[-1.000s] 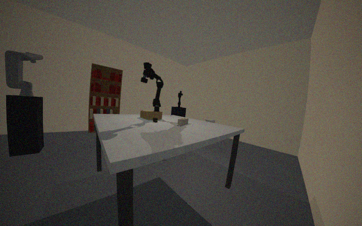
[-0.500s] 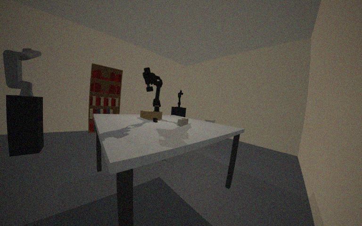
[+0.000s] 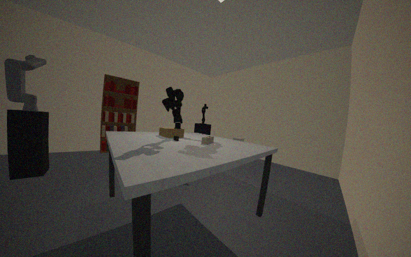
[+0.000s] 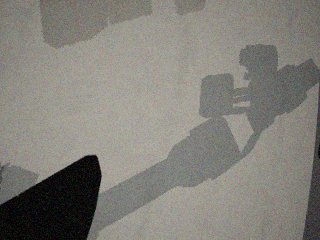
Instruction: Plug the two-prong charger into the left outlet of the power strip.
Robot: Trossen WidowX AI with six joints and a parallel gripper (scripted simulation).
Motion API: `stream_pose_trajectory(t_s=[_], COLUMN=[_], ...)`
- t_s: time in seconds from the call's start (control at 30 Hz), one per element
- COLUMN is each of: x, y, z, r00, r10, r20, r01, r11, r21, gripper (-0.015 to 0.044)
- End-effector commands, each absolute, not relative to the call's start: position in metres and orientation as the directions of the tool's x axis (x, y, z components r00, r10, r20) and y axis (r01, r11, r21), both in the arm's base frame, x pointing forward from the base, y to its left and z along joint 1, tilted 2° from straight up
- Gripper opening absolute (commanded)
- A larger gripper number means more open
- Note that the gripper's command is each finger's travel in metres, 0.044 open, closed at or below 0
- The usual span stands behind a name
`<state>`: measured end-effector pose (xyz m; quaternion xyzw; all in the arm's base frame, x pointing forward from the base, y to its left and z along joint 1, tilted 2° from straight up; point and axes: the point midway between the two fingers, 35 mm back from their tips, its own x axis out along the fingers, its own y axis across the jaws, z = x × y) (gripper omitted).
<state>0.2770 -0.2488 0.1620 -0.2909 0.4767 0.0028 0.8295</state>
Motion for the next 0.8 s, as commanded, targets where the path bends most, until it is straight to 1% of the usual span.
stream_pose_trajectory(t_s=[0.0,0.4,0.77], x=[0.272,0.246,0.215], y=[-0.234,-0.189,-0.152], z=[0.134,0.065,0.021], r00=[0.472,0.230,-0.012], r10=[-0.228,-0.105,-0.024], r20=[-0.851,-0.968,-1.000], r01=[-0.243,-0.088,0.081], r11=[0.894,0.988,0.996], r21=[-0.375,-0.128,-0.025], gripper=[0.0440,0.0440,0.0440])
